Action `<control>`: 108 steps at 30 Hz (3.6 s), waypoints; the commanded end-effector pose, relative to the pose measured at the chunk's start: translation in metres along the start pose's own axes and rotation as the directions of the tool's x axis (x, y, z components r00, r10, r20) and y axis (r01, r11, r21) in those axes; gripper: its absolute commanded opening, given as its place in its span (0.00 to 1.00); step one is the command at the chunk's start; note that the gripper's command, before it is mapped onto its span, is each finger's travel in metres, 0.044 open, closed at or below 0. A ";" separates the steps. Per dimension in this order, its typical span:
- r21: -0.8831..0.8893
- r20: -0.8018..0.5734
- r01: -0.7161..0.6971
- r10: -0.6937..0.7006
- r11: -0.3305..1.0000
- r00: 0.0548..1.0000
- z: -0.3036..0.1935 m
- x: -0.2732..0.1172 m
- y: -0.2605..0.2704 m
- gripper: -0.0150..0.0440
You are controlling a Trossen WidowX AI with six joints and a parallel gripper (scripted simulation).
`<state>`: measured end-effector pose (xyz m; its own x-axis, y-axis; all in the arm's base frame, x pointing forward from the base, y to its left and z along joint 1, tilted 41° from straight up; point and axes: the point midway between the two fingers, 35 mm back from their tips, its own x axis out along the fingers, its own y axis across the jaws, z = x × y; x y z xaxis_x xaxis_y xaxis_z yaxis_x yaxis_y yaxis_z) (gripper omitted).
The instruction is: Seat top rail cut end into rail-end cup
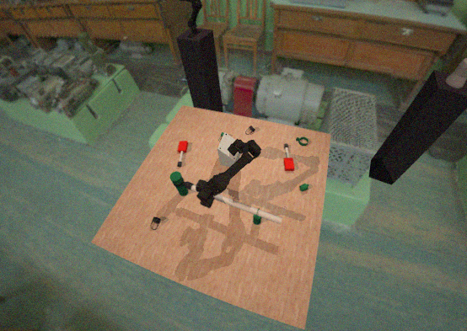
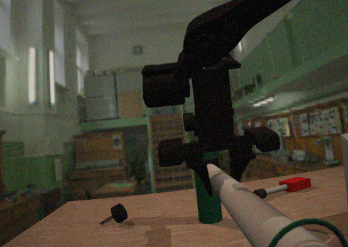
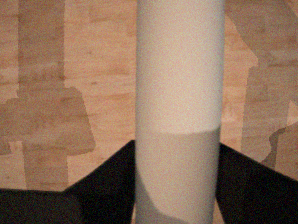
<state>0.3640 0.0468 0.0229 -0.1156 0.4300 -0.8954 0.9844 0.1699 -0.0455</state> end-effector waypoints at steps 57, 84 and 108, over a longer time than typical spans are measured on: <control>0.001 0.000 0.000 0.000 1.000 1.000 -0.015 -0.014 0.003 0.25; 0.002 0.006 0.017 -0.017 1.000 1.000 0.006 -0.005 0.000 0.25; 0.002 0.006 0.017 -0.017 1.000 1.000 0.006 -0.005 0.000 0.25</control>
<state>0.3652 0.0457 0.0268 -0.1351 0.4353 -0.8901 0.9820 0.1788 -0.0616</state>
